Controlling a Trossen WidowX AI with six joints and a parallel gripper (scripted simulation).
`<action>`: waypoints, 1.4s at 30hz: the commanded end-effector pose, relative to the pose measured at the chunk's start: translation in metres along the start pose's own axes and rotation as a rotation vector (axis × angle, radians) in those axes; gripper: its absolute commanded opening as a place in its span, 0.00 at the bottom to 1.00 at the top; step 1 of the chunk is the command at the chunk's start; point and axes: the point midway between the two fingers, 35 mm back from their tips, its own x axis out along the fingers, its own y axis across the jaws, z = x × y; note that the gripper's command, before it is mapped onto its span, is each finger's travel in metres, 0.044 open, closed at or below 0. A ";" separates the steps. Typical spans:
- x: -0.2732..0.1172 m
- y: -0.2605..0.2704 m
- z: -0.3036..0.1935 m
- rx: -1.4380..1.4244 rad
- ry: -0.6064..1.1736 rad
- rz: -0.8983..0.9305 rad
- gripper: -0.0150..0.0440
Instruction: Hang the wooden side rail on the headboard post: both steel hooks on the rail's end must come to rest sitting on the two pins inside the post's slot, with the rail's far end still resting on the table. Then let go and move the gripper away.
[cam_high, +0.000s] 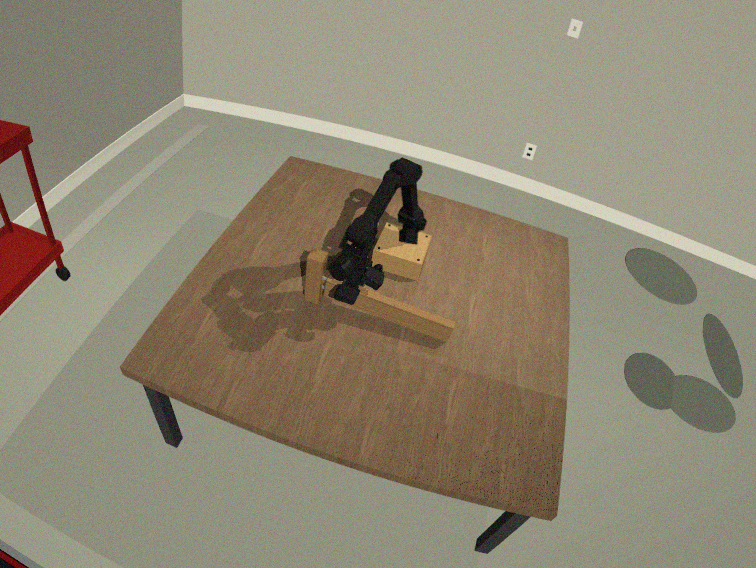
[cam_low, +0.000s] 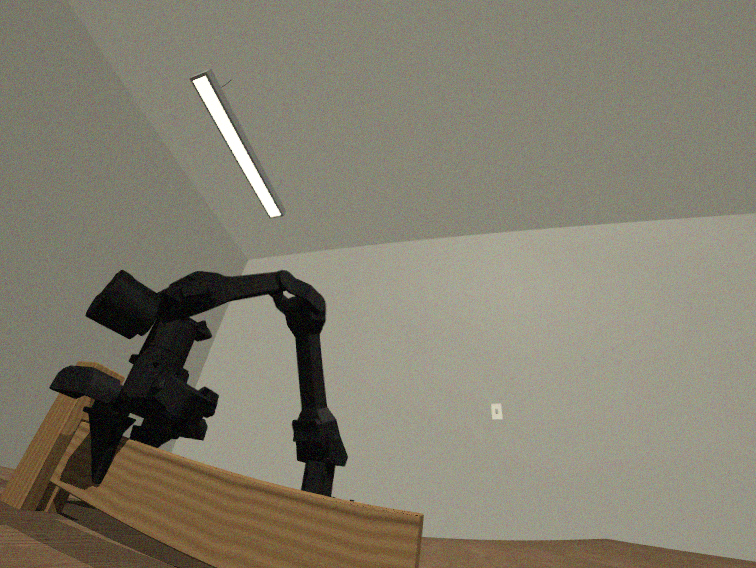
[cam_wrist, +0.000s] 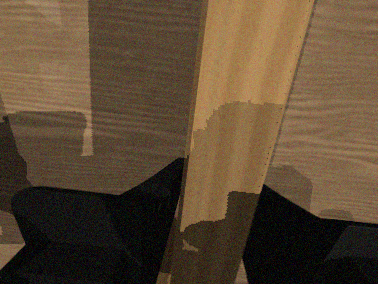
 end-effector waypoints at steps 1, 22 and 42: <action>-0.003 -0.003 -0.002 -0.004 0.004 -0.011 0.25; -0.003 -0.003 -0.004 -0.004 0.004 -0.011 0.25; -0.004 -0.003 -0.006 -0.004 0.004 -0.011 0.25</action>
